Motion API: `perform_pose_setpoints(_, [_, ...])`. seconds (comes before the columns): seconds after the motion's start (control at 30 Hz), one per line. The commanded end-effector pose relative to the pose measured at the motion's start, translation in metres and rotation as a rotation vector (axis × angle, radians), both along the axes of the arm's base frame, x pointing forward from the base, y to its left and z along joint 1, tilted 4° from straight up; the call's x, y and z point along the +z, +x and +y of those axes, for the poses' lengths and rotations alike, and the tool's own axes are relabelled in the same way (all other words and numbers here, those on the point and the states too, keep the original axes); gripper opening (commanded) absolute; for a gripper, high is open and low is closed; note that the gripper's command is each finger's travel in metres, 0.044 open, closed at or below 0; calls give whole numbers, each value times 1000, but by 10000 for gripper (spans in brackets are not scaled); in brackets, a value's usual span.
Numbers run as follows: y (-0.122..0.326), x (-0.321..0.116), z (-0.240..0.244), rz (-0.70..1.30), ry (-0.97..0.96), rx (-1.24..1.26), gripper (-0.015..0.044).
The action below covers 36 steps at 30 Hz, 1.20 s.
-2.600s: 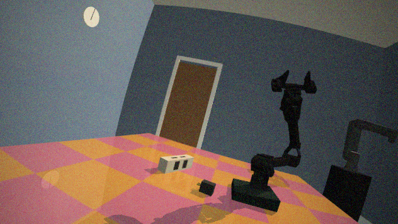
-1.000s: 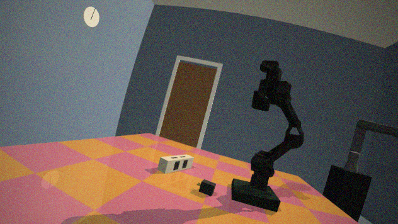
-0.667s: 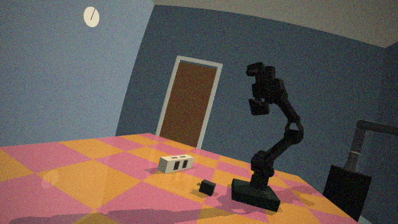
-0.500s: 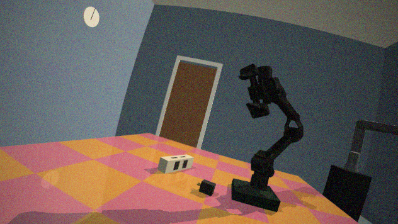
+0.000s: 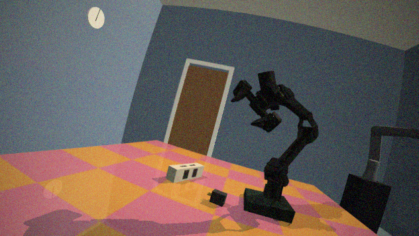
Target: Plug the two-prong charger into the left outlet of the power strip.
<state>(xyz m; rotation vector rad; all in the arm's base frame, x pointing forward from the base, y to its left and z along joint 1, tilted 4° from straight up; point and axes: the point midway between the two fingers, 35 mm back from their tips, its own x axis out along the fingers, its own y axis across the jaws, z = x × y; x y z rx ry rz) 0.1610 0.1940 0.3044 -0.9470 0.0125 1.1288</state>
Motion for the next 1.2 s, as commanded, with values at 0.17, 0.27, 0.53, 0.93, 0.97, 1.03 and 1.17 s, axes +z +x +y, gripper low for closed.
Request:
perform_pose_setpoints(0.17, [17,-41,3,286,-18,-174,440])
perform_pose_setpoints(0.27, [21,-51,2,365,-20,-232,440])
perform_pose_setpoints(0.53, [29,-80,0,565,-28,-400,440])
perform_pose_setpoints(0.93, [37,-122,-8,828,-43,-684,440])
perform_pose_setpoints(0.97, [38,-125,-8,848,-44,-709,440])
perform_pose_setpoints(1.03, [38,-132,-10,886,-47,-760,440])
perform_pose_setpoints(1.17, [39,-145,-14,958,-52,-866,440])
